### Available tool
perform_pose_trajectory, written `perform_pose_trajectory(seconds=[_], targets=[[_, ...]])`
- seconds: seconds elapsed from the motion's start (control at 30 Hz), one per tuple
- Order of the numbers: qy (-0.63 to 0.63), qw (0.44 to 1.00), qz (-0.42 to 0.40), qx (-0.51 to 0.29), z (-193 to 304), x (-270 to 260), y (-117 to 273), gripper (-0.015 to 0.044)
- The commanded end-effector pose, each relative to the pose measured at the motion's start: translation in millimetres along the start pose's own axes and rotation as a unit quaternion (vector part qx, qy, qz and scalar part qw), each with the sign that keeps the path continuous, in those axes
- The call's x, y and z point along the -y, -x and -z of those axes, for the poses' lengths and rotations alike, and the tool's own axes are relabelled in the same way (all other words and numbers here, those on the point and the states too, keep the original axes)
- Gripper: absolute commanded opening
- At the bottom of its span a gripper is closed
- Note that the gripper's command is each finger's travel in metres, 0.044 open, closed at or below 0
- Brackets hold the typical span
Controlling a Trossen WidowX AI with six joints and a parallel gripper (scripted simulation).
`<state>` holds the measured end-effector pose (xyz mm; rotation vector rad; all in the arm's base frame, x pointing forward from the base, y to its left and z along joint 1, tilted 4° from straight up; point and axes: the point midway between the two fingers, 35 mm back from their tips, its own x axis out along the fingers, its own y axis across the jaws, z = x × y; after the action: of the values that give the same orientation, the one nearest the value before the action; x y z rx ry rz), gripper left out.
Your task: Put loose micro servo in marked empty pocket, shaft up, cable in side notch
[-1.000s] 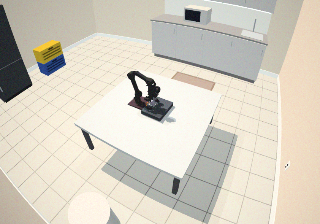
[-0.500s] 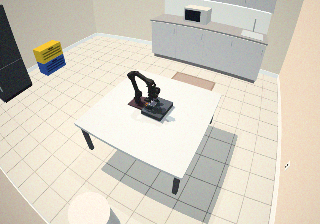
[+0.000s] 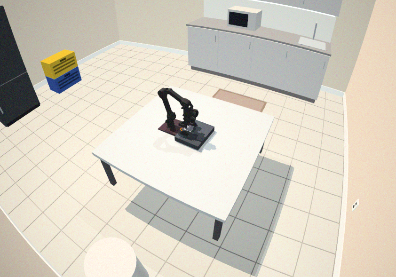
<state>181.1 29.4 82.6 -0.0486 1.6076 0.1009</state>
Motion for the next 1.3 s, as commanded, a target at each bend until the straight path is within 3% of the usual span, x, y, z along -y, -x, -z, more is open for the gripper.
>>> perform_pose_trajectory(seconds=[0.0,0.3,0.53,0.8,1.03,1.27], targets=[[-0.003,1.000,0.000,0.001,-0.3,0.1,-3.8,0.0000],[-0.003,1.000,0.000,0.001,-0.3,0.1,-11.0,0.0000],[-0.003,1.000,0.000,0.001,0.3,0.0,-8.4,0.0184],[-0.003,1.000,0.001,0.001,1.8,0.0,24.5,0.0187],[-0.003,1.000,0.000,0.001,-0.2,-0.3,26.8,0.0187],[-0.003,1.000,0.001,0.003,-34.1,-0.6,49.5,0.0371]])
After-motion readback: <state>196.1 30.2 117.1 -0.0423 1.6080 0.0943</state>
